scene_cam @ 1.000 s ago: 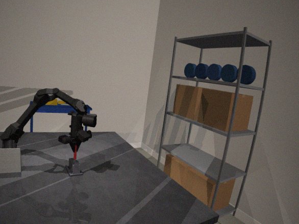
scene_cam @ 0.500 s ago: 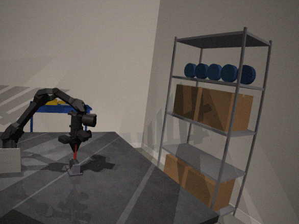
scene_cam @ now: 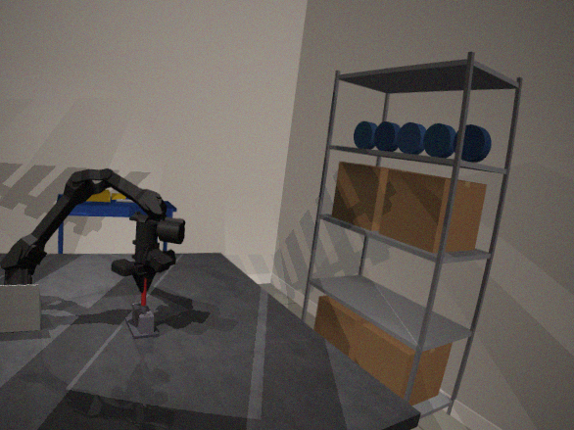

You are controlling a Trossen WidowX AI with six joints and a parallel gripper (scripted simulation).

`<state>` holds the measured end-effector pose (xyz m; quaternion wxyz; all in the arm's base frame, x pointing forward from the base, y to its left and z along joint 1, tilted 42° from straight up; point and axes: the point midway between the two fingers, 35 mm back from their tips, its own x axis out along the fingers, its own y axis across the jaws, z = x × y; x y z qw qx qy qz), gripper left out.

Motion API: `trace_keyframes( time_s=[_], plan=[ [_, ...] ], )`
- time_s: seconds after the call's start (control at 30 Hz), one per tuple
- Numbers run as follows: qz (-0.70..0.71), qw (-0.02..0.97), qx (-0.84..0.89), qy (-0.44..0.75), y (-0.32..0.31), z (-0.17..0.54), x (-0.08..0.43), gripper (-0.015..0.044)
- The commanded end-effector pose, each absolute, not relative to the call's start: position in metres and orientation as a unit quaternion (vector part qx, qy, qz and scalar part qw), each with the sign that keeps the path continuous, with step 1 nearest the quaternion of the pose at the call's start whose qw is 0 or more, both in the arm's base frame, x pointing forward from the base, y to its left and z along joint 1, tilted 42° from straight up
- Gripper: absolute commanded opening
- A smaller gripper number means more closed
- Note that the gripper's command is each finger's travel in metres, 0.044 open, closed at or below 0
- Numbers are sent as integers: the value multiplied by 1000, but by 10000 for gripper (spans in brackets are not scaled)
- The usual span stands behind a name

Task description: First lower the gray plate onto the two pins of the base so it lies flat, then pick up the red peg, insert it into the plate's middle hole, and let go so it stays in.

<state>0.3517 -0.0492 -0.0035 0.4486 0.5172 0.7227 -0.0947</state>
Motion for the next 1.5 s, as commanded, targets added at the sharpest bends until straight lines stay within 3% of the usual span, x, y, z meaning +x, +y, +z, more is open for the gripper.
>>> trace_keyframes(
  time_s=[0.0, 1.47],
  plan=[
    [-95, 449, 515, 724, -49, -5, 350, 0],
    [-94, 453, 512, 724, -37, -16, 350, 0]
  ],
)
